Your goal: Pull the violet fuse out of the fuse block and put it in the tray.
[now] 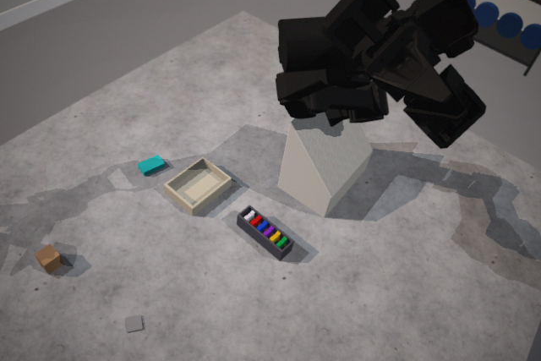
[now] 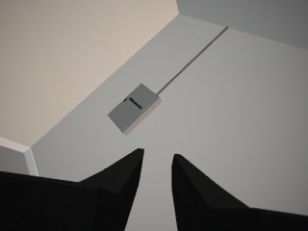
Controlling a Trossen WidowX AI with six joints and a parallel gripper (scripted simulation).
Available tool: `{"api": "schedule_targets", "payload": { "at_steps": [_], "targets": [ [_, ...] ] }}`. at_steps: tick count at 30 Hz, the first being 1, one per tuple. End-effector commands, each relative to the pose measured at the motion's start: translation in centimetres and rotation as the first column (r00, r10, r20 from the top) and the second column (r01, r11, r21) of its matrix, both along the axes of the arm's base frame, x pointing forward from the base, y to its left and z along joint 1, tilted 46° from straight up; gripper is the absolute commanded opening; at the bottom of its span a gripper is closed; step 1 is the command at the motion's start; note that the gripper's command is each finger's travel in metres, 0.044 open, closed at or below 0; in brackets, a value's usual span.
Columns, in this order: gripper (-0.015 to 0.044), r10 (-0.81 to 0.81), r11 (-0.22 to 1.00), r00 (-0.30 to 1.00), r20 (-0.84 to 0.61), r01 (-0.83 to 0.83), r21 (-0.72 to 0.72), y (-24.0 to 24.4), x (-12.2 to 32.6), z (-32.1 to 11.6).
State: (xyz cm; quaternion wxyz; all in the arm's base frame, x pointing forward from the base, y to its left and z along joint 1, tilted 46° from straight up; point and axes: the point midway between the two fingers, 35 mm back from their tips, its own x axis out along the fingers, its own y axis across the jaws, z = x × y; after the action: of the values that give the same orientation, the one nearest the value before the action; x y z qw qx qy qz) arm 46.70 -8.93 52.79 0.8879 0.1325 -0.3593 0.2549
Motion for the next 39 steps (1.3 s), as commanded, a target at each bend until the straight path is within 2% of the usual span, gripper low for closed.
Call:
{"api": "schedule_targets", "payload": {
  "at_steps": [1, 6, 11, 19, 25, 30, 35, 39],
  "targets": [
    [0.0074, -0.013, 1.000, 0.997, 0.076, 0.012, 0.021, -0.6, -3.1, 2.7],
    [0.0074, -0.058, 0.998, 0.984, 0.166, 0.051, 0.048, -2.6, -7.9, 6.1],
    [0.0074, -0.110, 0.993, 0.947, 0.302, 0.095, 0.065, -4.2, -15.7, 10.2],
    [0.0074, -0.133, 0.991, 0.851, 0.508, 0.130, 0.042, -2.4, -28.5, 15.0],
    [0.0074, -0.086, 0.990, 0.767, 0.636, 0.139, -0.034, 2.6, -37.3, 16.7],
    [0.0074, -0.001, 0.977, 0.697, 0.717, 0.154, -0.148, 9.0, -43.3, 16.5],
    [0.0074, 0.118, 0.940, 0.653, 0.748, 0.169, -0.296, 16.7, -47.1, 14.8],
    [0.0074, 0.221, 0.890, 0.658, 0.720, 0.166, -0.425, 22.5, -48.0, 12.6]
  ]
}}
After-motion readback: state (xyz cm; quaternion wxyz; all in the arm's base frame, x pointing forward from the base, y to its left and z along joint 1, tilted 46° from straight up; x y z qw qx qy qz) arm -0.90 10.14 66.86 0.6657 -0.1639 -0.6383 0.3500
